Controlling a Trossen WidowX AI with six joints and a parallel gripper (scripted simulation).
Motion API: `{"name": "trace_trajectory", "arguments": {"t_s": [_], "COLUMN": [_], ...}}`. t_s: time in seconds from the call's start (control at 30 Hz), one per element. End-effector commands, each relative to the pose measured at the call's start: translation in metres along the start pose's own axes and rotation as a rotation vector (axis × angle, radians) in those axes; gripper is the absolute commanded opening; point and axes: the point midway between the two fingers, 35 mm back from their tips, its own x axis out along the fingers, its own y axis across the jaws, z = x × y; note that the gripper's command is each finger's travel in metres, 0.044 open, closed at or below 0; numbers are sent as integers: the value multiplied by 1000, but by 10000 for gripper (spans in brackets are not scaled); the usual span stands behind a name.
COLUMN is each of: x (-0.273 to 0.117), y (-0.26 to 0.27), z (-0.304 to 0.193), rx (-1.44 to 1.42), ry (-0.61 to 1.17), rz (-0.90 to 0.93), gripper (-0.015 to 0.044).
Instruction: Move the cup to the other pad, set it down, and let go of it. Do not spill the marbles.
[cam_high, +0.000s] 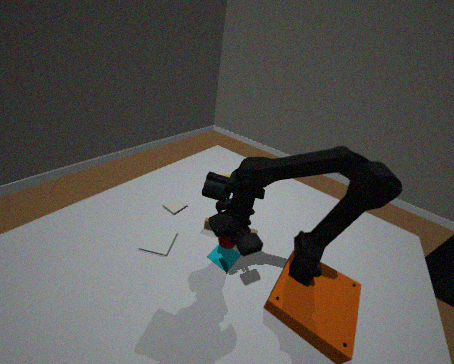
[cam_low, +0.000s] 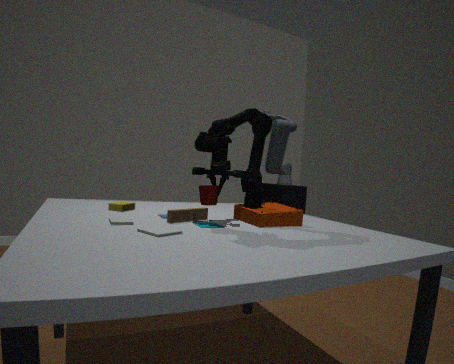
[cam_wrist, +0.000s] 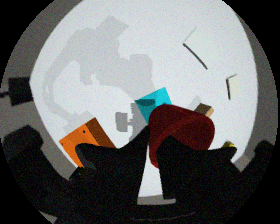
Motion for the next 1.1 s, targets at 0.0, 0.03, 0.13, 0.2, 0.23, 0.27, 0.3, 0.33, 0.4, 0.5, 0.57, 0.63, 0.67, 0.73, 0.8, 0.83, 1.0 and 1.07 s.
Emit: {"name": "trace_trajectory", "arguments": {"t_s": [0.0, 0.03, 0.13, 0.2, 0.23, 0.27, 0.3, 0.33, 0.4, 0.5, 0.57, 0.63, 0.67, 0.73, 0.8, 0.83, 1.0, 1.07], "x": [0, 1, 4, 7, 8, 9, 10, 12, 14, 18, 21, 24, 25, 28, 30, 32, 39, 41], "y": [3, 3, 3, 3, 3, 3, 3, 3, 3, 4, 4, 4, 4, 4, 4, 4, 5, 5], "z": [0, 0, 0, 0, 0, 0, 0, 1, 1, 1, 1, 1, 2, 2, 2, 2, 2, 2], "rx": [5, 5, 5, 5, 5, 5, 5, 5, 5, 5, 5, 5, 5, 5, 5, 5, 5, 5], "ry": [3, 3, 3, 3, 3, 3, 3, 3, 3, 3, 3, 3, 3, 3, 3, 3, 3, 3], "rz": [-2, -2, -2, -2, -2, -2, -2, -2, -2, -2, -2, -1, -1, -1, -1, -1, -1, -1], "gripper": [0, 0, 0, 0, 0, 0, 0, 0, 0, 0, 0, 0, 0, 0, 0, 0, 0, 0]}}
